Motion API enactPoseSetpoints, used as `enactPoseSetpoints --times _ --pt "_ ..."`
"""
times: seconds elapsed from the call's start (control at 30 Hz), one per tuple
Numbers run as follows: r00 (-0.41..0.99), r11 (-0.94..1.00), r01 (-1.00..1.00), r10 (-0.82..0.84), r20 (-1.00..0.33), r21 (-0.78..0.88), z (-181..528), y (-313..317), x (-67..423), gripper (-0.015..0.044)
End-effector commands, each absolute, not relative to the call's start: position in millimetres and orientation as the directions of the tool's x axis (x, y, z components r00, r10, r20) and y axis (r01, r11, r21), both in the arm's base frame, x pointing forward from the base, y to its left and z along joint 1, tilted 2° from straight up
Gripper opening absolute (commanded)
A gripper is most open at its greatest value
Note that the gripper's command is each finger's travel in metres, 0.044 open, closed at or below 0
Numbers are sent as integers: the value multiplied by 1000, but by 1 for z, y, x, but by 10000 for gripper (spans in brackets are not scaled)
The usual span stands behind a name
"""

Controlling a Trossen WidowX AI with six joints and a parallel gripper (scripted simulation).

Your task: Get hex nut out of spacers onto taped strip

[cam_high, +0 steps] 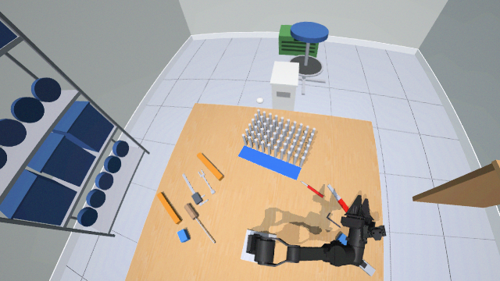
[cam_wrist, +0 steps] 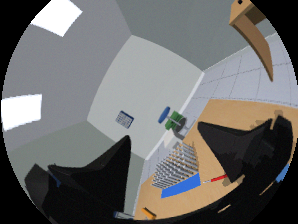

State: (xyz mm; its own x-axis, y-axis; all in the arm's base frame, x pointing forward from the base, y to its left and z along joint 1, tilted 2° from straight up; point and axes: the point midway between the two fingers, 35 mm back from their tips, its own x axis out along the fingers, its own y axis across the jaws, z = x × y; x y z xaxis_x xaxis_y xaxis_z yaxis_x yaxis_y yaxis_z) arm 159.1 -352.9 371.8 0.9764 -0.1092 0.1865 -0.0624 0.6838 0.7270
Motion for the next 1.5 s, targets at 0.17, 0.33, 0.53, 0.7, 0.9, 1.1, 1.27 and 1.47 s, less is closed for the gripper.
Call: enactPoseSetpoints --times 0.17,0.33,0.53,0.7,0.9,1.1,1.27,1.47 --pt "965 732 -99 -96 245 674 375 -343 196 440" --pt "947 769 -109 -111 300 630 367 -318 261 440" --pt "956 814 -4 -167 240 580 334 -271 332 440" --pt "974 861 109 -192 119 497 296 -223 370 440" --pt "978 932 208 -193 -79 298 243 -154 395 440" --pt "933 983 178 -182 -309 -42 182 -79 389 440" --pt "893 969 92 -183 -411 -231 154 -47 375 440" --pt "893 969 92 -183 -411 -231 154 -47 375 440"
